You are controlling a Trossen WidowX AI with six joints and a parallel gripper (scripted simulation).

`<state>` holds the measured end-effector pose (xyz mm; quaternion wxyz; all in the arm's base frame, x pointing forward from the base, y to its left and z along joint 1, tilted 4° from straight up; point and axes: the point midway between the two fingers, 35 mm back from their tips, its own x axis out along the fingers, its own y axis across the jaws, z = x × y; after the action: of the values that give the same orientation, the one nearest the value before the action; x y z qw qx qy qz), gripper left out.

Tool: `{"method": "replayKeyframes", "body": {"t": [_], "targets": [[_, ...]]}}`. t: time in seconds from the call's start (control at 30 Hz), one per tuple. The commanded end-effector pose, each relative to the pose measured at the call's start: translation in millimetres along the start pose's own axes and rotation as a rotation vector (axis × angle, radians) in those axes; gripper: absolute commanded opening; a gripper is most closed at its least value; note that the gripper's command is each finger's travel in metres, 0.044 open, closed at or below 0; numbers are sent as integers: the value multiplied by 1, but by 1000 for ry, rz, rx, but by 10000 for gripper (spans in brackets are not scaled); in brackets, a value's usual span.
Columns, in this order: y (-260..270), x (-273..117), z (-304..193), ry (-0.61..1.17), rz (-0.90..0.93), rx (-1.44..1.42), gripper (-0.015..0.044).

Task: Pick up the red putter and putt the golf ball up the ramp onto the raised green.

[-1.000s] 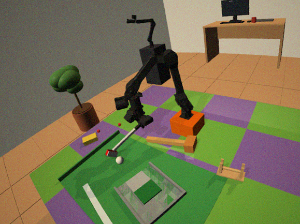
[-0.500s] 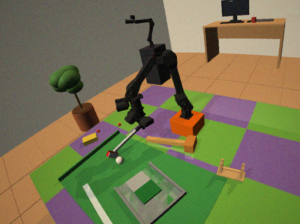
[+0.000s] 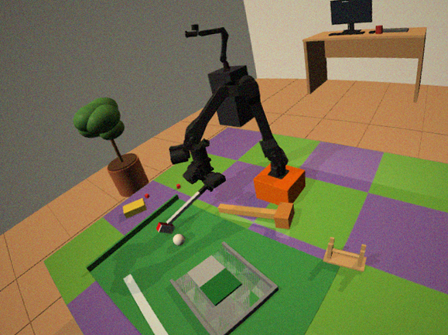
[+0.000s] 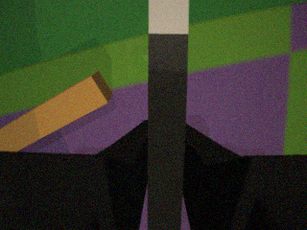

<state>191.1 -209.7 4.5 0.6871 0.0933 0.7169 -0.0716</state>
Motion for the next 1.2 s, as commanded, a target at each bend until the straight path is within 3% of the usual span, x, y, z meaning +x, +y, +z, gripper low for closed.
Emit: {"method": "replayKeyframes", "body": {"t": [0.0,0.2,0.53,0.77,1.17], "targets": [[-4,0,2,-6,-4,-4,0],[9,0,3,-1,0,-2,0],[134,-1,2,-6,7,-4,0],[135,-6,2,-6,7,-4,0],[135,-61,2,-6,7,-4,0]]}}
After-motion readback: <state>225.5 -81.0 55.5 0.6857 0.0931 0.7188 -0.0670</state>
